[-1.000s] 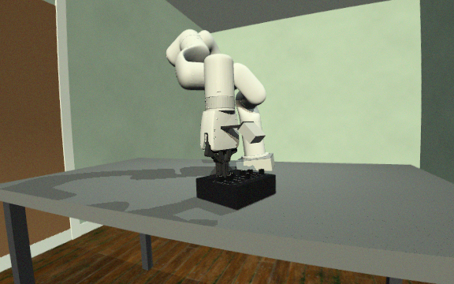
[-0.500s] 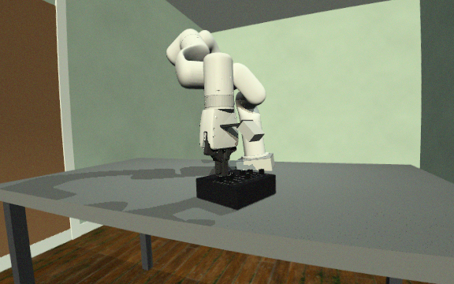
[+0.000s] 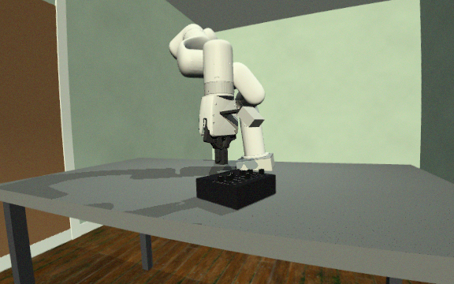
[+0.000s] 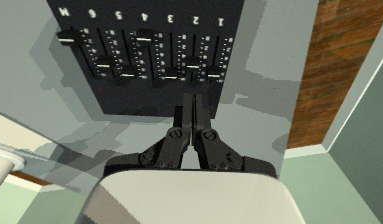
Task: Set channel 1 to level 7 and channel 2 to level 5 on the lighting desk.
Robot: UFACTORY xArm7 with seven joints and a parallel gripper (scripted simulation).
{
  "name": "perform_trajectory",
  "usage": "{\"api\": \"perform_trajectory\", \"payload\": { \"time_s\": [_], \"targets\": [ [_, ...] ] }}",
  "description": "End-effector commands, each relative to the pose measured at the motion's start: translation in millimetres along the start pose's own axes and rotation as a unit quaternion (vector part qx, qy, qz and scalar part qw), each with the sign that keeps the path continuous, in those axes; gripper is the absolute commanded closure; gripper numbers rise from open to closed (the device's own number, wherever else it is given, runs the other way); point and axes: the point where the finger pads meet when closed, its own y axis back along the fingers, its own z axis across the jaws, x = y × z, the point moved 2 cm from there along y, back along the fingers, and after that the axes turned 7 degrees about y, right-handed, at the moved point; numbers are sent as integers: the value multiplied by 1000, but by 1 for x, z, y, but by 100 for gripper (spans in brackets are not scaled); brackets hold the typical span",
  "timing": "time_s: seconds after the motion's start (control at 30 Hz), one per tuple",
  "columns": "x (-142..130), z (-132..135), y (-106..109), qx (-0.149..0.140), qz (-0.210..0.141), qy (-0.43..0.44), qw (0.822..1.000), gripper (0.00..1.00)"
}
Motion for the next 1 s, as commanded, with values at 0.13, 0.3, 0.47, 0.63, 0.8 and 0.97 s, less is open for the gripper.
{"api": "perform_trajectory", "payload": {
  "time_s": [0.13, 0.3, 0.47, 0.63, 0.8, 0.97],
  "targets": [
    [0, 1, 6, -1, 1, 0, 1000, 100],
    [0, 1, 6, -1, 1, 0, 1000, 100],
    [0, 1, 7, -1, 1, 0, 1000, 0],
    [0, 1, 13, -1, 1, 0, 1000, 0],
    [0, 1, 27, -1, 1, 0, 1000, 0],
    [0, 1, 46, -1, 1, 0, 1000, 0]
  ]
}}
